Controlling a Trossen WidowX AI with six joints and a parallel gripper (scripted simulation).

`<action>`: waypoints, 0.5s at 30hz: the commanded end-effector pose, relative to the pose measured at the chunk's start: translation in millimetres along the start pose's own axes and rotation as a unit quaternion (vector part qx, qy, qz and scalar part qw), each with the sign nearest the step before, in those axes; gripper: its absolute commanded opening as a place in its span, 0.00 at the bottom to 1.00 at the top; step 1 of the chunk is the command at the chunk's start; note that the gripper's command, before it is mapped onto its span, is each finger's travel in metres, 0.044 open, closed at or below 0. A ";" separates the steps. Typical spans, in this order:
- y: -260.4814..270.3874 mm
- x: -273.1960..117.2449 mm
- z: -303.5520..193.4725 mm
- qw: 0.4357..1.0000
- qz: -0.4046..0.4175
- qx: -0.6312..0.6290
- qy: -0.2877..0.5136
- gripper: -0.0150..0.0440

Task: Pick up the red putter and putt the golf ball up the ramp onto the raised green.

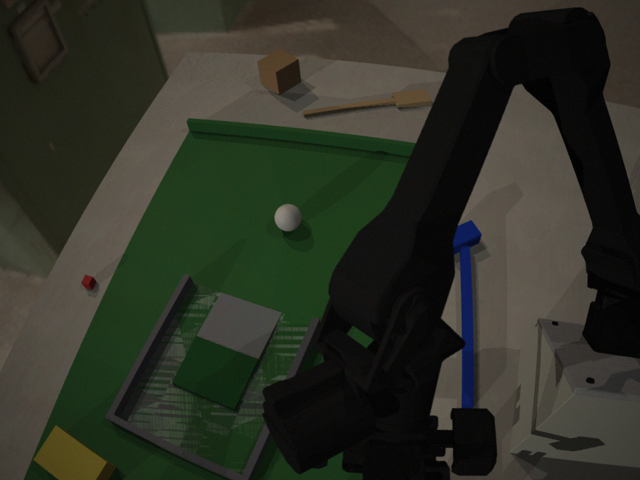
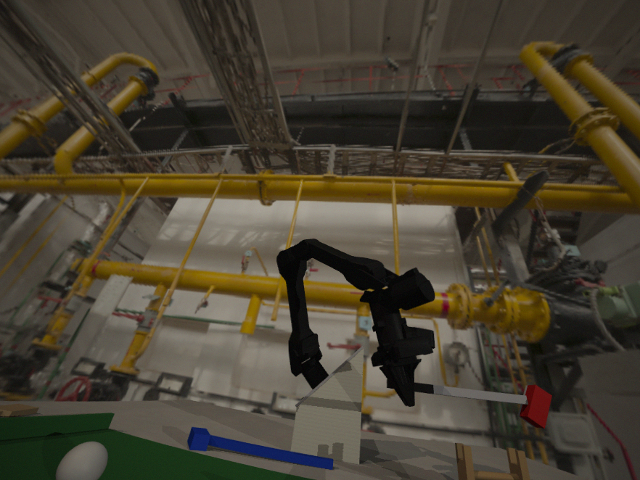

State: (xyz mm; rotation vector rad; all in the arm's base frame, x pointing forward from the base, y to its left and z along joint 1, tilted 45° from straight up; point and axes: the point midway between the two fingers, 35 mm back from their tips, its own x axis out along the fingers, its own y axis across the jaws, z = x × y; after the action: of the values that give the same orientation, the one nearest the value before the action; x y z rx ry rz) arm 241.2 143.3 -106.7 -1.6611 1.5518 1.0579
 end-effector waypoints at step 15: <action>-38.4 -44.4 -103.4 0.965 -0.031 0.261 0.007 0.25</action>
State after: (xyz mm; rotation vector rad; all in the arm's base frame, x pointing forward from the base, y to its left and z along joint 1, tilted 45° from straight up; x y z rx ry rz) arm 284.9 94.5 -43.3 -1.4130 1.6090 0.6546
